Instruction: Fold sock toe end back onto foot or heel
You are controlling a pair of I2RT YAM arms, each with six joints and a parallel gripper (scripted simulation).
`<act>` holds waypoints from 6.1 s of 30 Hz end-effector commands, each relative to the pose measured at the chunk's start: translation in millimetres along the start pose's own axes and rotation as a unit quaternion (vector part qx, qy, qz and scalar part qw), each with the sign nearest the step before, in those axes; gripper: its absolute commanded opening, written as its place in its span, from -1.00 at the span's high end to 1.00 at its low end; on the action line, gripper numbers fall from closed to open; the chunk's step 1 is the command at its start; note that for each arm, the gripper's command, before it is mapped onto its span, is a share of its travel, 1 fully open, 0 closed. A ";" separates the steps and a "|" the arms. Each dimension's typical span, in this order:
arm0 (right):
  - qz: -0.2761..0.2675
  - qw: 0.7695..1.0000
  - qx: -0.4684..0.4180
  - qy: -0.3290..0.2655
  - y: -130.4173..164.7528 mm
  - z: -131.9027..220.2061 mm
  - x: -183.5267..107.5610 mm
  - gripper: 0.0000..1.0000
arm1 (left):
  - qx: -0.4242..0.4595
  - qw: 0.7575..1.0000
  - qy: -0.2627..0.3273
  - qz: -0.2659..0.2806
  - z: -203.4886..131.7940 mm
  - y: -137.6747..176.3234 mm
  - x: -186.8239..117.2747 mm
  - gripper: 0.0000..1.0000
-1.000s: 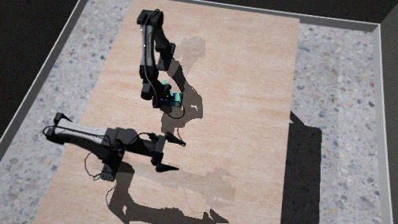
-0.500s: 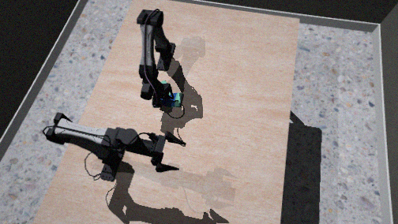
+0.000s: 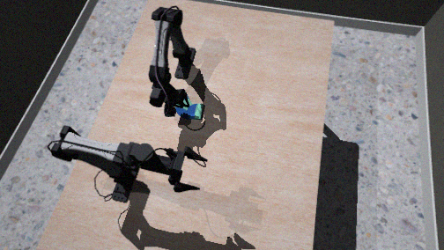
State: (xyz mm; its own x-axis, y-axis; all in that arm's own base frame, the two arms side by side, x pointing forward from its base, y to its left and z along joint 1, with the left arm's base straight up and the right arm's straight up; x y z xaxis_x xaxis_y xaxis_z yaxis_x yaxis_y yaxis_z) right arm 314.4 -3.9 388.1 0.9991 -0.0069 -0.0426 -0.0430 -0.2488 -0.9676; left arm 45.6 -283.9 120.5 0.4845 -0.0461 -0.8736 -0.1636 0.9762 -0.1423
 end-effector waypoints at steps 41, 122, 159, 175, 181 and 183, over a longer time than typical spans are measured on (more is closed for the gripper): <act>-0.038 0.999 0.002 0.008 -26.4 -4.2 -8.5 -1.00 | -0.158 0.984 0.047 -0.072 56.5 -22.6 -11.0 0.23; -0.074 0.997 0.007 0.014 -50.0 -6.9 -21.0 -1.00 | -0.600 0.604 -0.264 -0.454 418.3 178.6 -140.6 0.23; -0.071 0.997 0.006 0.011 -46.3 -6.3 -19.4 -1.00 | -0.598 0.589 -0.307 -0.448 424.8 196.4 -157.0 0.23; -0.076 0.997 0.004 0.012 -50.3 -8.3 -20.9 -1.00 | -0.599 0.594 -0.305 -0.443 426.1 195.7 -154.9 0.23; -0.076 0.997 0.003 0.013 -50.1 -8.8 -20.9 -1.00 | -0.601 0.592 -0.308 -0.439 427.2 198.6 -154.1 0.23; -0.076 0.997 0.003 0.013 -50.0 -9.0 -20.9 -1.00 | -0.599 0.595 -0.302 -0.443 426.6 194.1 -153.8 0.23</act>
State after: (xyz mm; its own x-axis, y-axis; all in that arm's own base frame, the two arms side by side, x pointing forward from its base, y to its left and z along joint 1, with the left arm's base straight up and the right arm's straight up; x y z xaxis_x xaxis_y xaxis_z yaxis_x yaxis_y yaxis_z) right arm 304.7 0.5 412.4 0.9996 0.0009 0.0290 0.0284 -0.2410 -0.9701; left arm 307.4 2.7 404.1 0.9999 0.0006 0.0110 0.0108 -0.2547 -0.9669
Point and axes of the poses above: on each arm, the point where the finger pads meet when closed, its own x axis out along the fingers, its own z axis across the jaws, y = z × x, the point moved 7 cm from there along -x, back along the fingers, and after that the axes turned 14 degrees about -x, right-handed, at the moved point
